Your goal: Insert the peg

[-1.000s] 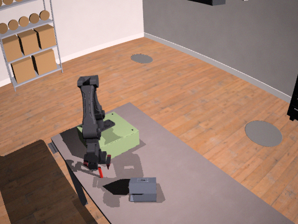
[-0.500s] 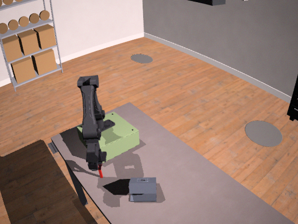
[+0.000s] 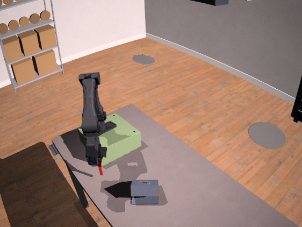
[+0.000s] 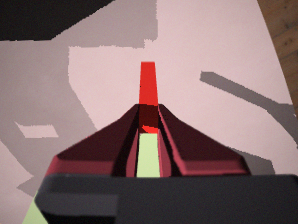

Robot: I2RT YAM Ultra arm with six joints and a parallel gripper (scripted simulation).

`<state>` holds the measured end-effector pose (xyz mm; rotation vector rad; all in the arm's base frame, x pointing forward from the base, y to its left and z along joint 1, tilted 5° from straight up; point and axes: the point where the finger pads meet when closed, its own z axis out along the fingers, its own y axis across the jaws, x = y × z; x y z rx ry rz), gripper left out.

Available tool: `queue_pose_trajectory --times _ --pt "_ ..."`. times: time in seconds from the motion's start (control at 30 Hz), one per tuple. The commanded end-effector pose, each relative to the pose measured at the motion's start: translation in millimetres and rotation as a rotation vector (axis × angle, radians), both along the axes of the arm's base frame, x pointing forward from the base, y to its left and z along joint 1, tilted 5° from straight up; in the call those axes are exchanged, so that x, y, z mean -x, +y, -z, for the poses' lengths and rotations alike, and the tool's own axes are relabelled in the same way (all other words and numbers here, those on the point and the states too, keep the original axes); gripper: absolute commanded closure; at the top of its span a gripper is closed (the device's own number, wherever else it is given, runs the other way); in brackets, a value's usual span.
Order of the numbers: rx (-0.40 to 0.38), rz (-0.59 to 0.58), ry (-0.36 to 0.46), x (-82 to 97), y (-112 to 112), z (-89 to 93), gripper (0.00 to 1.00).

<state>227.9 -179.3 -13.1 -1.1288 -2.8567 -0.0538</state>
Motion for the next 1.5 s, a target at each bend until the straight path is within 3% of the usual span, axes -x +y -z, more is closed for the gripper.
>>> queue_pose_trajectory --times 0.0,0.23,0.27,0.5,1.47 --pt "0.001 0.002 -0.004 -2.8 -3.7 -33.0 1.0" --pt "0.001 0.002 -0.004 -3.4 -4.4 -45.1 1.0" --pt "0.009 -0.005 -0.009 -5.8 -3.5 -29.4 1.0" --pt "0.064 -0.082 -0.048 -24.4 -4.6 -40.5 1.0" --pt "0.164 -0.376 -0.065 -59.9 19.0 -48.7 1.0"
